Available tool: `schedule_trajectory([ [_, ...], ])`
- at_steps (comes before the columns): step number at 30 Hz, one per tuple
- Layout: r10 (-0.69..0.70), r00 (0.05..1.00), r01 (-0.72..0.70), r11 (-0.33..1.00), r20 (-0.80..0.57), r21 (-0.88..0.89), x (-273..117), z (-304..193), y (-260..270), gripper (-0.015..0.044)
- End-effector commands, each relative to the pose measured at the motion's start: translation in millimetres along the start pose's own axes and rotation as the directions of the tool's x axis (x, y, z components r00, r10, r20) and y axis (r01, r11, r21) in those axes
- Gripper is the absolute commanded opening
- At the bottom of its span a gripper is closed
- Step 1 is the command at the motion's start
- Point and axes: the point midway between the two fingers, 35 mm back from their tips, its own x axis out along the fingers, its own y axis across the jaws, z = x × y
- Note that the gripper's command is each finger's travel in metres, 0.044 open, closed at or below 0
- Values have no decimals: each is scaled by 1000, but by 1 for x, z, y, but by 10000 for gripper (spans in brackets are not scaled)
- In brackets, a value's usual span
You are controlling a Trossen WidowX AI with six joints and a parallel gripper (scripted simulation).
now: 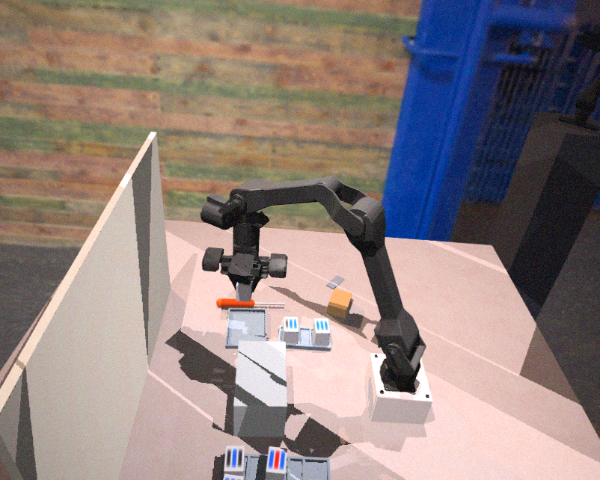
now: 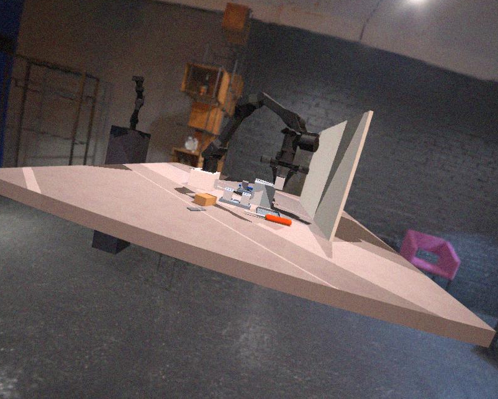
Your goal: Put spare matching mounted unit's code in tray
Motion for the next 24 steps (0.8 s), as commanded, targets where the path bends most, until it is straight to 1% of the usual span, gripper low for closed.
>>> schedule_trajectory([
  [1,5,1000,-5,1000,-3,-3,6,-1,1,0],
  [24,5,1000,-5,1000,-4,-3,29,-1,0,0],
])
